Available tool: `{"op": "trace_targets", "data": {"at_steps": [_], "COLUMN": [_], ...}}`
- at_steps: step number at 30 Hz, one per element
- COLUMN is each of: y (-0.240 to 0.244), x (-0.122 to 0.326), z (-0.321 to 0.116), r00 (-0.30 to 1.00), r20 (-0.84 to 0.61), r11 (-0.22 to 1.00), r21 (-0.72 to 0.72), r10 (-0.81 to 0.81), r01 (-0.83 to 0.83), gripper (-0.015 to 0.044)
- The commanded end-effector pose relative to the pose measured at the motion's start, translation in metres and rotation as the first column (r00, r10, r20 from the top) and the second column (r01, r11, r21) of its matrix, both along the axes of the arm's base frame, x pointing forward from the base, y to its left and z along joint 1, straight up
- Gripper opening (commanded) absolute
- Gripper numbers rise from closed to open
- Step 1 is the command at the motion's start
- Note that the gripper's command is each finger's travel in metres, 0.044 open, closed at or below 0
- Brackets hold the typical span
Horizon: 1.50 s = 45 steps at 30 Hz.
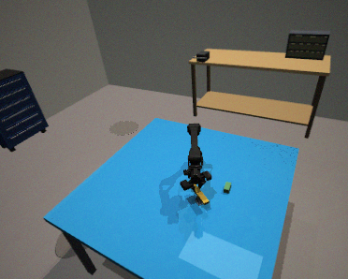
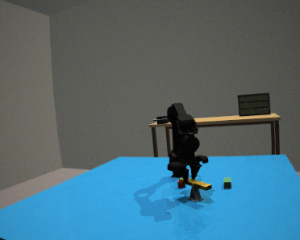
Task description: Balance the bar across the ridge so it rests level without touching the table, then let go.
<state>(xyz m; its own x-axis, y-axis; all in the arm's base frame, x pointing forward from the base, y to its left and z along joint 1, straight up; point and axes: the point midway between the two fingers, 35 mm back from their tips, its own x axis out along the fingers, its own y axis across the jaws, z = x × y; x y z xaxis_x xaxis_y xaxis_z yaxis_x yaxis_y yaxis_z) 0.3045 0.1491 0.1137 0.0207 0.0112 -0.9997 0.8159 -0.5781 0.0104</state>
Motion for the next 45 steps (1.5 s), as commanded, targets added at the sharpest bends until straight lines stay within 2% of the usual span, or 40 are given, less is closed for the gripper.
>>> {"op": "trace_targets", "data": {"at_steps": [1, 13, 23, 27, 35, 45], "y": [0.0, 0.0, 0.0, 0.001, -0.001, -0.002], "x": [0.0, 0.0, 0.0, 0.001, -0.003, -0.003], "z": [0.0, 0.0, 0.0, 0.008, 0.098, 0.1], "r00": [1.0, 1.0, 1.0, 1.0, 1.0, 1.0], "r20": [0.0, 0.0, 0.0, 0.002, 0.021, 0.022], "r11": [1.0, 1.0, 1.0, 1.0, 1.0, 1.0], "r21": [0.0, 0.0, 0.0, 0.001, 0.01, 0.01], "r10": [0.0, 0.0, 0.0, 0.0, 0.0, 0.0], "r01": [0.0, 0.0, 0.0, 0.0, 0.0, 0.0], "gripper": [0.0173, 0.0185, 0.044, 0.044, 0.044, 0.044]}}
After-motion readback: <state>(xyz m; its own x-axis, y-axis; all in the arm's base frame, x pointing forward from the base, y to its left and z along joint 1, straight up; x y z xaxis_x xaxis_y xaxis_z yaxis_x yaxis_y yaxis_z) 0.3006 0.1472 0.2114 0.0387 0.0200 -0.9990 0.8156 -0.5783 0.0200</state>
